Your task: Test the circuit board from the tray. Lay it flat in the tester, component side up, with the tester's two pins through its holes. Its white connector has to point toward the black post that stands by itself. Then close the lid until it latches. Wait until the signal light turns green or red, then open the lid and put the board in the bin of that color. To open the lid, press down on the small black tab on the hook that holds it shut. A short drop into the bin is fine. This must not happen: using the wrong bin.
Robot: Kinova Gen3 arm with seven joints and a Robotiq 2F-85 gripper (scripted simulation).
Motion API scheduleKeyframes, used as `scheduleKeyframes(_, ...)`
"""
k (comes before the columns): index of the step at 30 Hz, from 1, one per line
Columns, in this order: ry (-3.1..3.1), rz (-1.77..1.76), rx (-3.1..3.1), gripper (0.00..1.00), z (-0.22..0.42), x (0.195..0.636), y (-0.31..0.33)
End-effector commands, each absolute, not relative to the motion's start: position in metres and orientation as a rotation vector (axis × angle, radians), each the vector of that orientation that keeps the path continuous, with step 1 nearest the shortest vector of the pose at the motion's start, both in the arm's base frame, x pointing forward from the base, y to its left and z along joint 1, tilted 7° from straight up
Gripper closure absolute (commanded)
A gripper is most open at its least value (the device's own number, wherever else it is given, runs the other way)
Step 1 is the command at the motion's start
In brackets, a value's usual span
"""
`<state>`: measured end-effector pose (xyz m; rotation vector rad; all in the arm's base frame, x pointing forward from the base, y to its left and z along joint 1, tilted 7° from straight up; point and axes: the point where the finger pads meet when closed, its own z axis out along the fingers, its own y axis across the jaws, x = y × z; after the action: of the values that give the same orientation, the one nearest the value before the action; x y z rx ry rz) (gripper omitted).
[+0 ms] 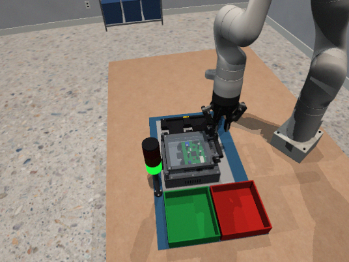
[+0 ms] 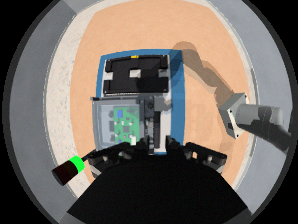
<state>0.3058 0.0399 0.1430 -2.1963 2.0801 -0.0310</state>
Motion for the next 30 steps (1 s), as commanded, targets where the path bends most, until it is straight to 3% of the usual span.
scheduleKeyframes(1,2.080,-0.032,-2.196,1.00,0.1433,0.3060,0.0399)
scheduleKeyframes(30,2.080,-0.032,-2.196,1.00,0.1506,0.3053,0.0393)
